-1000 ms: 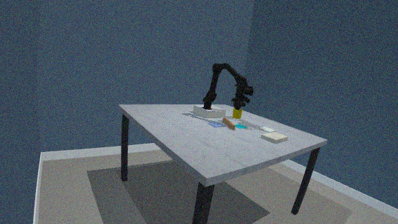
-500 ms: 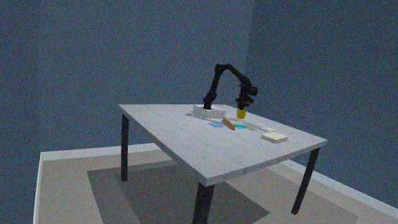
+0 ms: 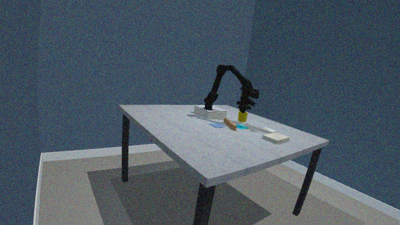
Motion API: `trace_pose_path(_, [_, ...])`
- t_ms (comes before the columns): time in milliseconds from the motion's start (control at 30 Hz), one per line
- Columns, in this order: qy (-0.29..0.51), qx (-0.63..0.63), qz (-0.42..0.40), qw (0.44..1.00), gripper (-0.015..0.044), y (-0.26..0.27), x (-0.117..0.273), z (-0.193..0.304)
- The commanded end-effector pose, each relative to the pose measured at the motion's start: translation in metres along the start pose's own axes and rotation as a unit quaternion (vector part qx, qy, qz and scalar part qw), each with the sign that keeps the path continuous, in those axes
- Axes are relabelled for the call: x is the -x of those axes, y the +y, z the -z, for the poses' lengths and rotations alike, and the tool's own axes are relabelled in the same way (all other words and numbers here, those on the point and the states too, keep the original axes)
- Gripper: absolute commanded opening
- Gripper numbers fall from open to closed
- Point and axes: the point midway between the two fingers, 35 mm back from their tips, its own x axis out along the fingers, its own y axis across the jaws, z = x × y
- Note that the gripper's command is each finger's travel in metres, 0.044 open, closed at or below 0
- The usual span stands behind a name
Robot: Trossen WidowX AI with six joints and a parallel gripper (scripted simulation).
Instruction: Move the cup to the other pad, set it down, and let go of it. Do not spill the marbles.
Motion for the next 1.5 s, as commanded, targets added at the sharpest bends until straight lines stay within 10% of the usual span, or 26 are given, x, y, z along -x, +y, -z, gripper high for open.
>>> trace_pose_path(0, [0.004,-0.002,0.0,1.0,0.0,0.0,-0.008,0.001])
trace_pose_path(1133, [0.001,0.0,-0.001,1.0,0.0,0.001,-0.039,0.0])
trace_pose_path(1467, [0.001,0.0,-0.001,1.0,0.0146,0.001,-0.039,0.0])
